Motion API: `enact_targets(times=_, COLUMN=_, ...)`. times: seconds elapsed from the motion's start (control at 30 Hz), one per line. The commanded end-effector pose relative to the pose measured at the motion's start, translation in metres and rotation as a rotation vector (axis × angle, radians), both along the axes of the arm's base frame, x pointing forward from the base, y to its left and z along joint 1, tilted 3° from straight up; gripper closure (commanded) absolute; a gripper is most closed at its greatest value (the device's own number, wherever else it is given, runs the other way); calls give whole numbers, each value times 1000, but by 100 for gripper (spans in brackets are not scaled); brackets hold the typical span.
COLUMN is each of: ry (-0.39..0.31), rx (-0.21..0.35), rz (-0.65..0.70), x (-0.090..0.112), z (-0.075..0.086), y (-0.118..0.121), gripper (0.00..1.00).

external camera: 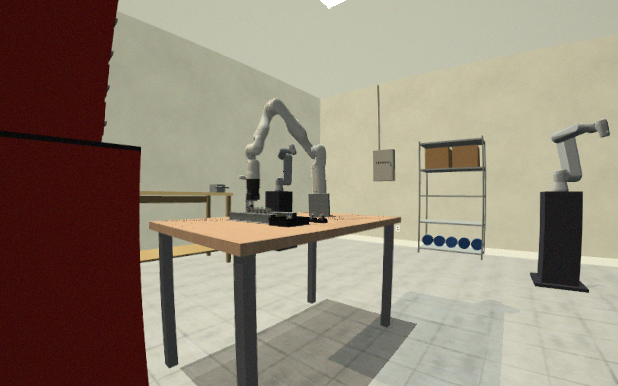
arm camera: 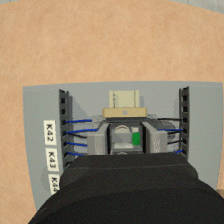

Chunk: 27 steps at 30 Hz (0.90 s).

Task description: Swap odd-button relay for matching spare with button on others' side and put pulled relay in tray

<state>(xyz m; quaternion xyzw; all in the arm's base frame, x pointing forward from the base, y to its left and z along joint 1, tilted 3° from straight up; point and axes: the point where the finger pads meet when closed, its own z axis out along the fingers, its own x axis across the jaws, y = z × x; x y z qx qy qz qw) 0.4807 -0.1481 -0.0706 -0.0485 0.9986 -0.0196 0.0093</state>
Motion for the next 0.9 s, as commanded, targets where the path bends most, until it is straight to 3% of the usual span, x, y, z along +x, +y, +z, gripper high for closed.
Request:
enact_targets(times=0.0, ry=-3, rx=-1, rz=-4, x=1, z=1, y=0, gripper=100)
enact_targets(times=0.87, ry=-4, rx=-1, rz=-12, x=1, z=-1, y=-1, gripper=100)
